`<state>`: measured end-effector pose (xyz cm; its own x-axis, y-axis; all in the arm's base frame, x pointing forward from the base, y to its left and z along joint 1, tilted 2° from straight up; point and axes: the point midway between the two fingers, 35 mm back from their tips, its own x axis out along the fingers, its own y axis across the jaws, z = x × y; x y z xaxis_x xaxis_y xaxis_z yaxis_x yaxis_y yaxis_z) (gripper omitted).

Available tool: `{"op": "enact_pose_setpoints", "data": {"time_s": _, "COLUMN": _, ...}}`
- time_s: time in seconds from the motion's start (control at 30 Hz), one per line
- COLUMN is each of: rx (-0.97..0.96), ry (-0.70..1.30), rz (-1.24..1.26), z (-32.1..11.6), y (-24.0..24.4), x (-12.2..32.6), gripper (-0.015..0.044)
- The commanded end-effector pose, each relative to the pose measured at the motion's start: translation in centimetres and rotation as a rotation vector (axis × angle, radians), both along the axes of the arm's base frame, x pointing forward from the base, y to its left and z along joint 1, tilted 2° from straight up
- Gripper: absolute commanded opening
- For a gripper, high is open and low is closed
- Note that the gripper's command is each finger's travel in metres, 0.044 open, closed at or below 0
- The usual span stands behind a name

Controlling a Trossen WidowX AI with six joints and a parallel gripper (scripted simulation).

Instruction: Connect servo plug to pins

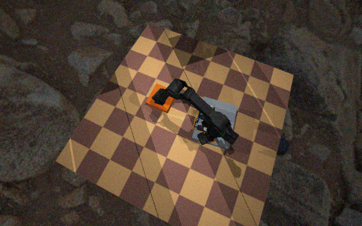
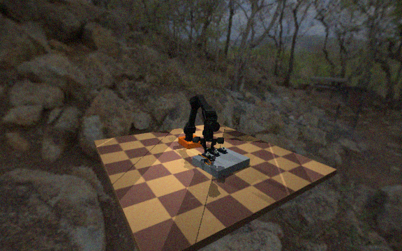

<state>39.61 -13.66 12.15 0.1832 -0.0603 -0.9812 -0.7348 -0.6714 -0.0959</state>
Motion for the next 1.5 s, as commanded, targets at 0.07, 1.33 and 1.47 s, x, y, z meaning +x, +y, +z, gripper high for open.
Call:
{"op": "enact_pose_setpoints", "data": {"time_s": 0.07, "rx": 0.013, "ry": 0.113, "rz": 0.184, "z": -1.5, "y": -1.0, "x": -0.6, "gripper": 0.0115}}
{"op": "enact_pose_setpoints", "data": {"time_s": 1.33, "rx": 0.015, "ry": 0.125, "rz": 0.203, "z": -5.6, "y": -1.1, "x": -0.4, "gripper": 0.0010}}
{"op": "enact_pose_setpoints", "data": {"time_s": 1.47, "rx": 0.015, "ry": 0.125, "rz": 0.203, "z": -5.1, "y": -1.1, "x": -0.4, "gripper": 0.0000}}
